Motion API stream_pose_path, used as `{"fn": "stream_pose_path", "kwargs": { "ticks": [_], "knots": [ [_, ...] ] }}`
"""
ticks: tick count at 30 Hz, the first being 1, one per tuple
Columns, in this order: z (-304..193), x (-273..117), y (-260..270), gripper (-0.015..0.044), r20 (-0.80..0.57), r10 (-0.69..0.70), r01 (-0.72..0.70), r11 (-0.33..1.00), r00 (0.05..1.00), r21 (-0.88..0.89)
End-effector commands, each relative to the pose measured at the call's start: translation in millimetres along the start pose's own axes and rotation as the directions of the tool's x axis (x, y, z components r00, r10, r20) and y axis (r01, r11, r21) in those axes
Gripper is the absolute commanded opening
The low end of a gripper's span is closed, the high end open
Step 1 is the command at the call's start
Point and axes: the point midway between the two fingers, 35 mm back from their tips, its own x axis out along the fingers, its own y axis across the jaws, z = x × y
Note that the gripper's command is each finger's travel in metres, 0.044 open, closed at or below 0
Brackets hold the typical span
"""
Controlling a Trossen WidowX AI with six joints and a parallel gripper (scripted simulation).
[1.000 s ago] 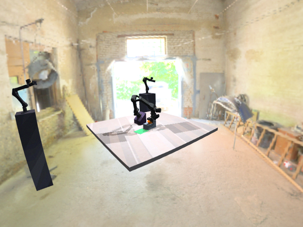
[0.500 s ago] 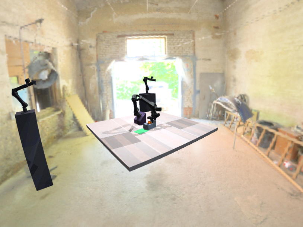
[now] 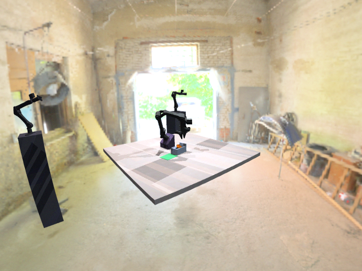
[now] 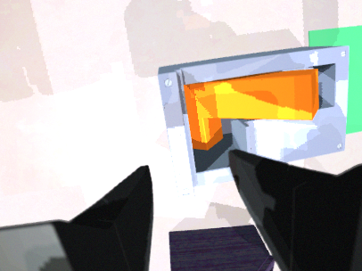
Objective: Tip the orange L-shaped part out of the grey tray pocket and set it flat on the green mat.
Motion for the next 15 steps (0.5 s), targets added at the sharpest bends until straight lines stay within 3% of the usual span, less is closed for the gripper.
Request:
{"fn": "stream_pose_path", "kwargs": {
  "ticks": [1, 15],
  "knots": [
    [-1.5, -4.9, -1.1, 0.018, -0.006, 0.002, -0.002, 1.0, 1.0, 0.004],
    [-1.2, -1.4, -1.0, 0.018, -0.006, -0.002, 0.002, 1.0, 1.0, -0.001]
  ]
}}
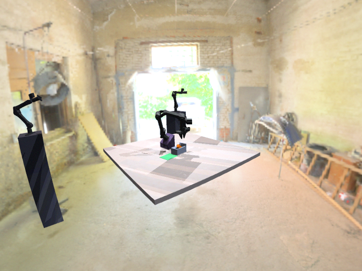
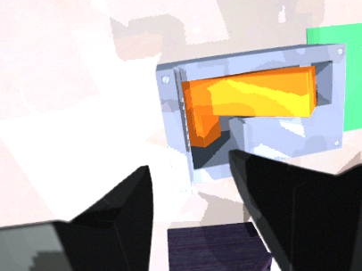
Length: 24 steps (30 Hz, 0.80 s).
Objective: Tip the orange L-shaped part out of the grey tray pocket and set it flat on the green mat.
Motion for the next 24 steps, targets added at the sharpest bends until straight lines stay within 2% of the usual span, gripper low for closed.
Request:
{"fn": "stream_pose_path", "kwargs": {
  "ticks": [1, 12, 14, 16, 19, 24],
  "knots": [
    [0.1, 0.3, 0.1, 0.018, 0.0, 0.0, 0.0, 1.0, 1.0, -0.001],
    [0.1, 0.3, 0.1, 0.018, 0.0, 0.0, 0.0, 1.0, 1.0, -0.001],
    [0.8, 0.1, -2.3, 0.0233, 0.0, 0.0, 0.0, 0.999, 1.0, 0.052],
    [2.2, -0.4, -8.0, 0.028, 0.0, 0.001, -0.001, 0.985, 1.0, 0.171],
    [5.4, -1.3, -22.1, 0.028, 0.001, 0.003, -0.003, 0.892, 1.0, 0.452],
    [9.2, -2.4, -47.9, 0.028, 0.001, 0.003, -0.002, 0.543, 1.0, 0.84]
  ]
}}
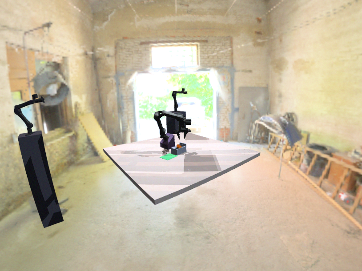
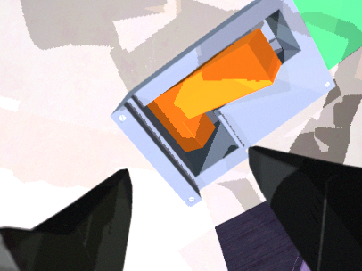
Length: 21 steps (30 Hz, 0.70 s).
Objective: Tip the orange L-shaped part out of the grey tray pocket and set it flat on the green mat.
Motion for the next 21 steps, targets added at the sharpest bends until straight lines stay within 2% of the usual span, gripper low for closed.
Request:
{"fn": "stream_pose_path", "kwargs": {
  "ticks": [1, 4, 6, 21],
  "knots": [
    [18.7, -2.0, -26.0, 0.028, 0.004, -0.002, -0.001, 0.812, 1.0, 0.583],
    [26.8, -2.3, -39.7, 0.028, 0.005, -0.004, -0.002, 0.588, 1.0, 0.809],
    [30.0, -2.4, -45.7, 0.028, 0.005, -0.005, -0.002, 0.474, 1.0, 0.881],
    [30.4, -2.4, -46.4, 0.028, 0.005, -0.005, -0.002, 0.459, 1.0, 0.888]
  ]
}}
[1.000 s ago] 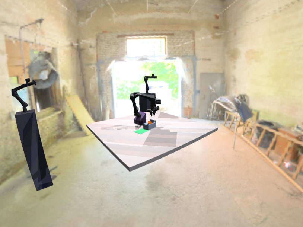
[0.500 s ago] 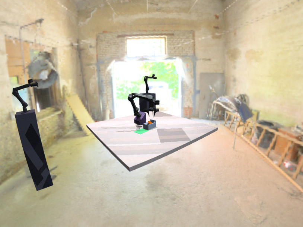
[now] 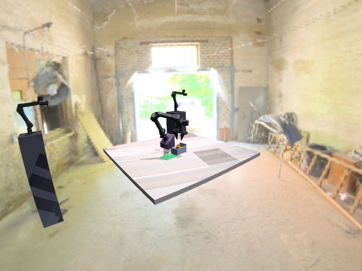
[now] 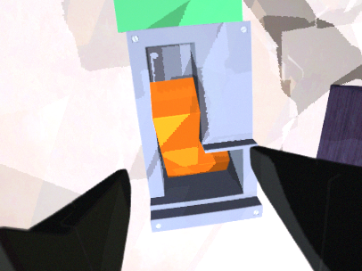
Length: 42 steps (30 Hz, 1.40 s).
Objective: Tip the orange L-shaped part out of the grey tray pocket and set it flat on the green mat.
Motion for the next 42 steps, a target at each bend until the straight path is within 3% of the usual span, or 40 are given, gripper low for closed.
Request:
{"fn": "stream_pose_path", "kwargs": {
  "ticks": [1, 8, 42],
  "knots": [
    [3.4, 0.8, 0.0, 0.028, 0.004, 0.002, -0.002, 0.998, 1.0, 0.058],
    [3.7, 28.9, 0.0, 0.028, 0.005, 0.002, -0.002, 0.998, 1.0, 0.059],
    [4.4, 77.6, 0.0, 0.028, 0.007, 0.002, -0.002, 0.998, 1.0, 0.059]
  ]
}}
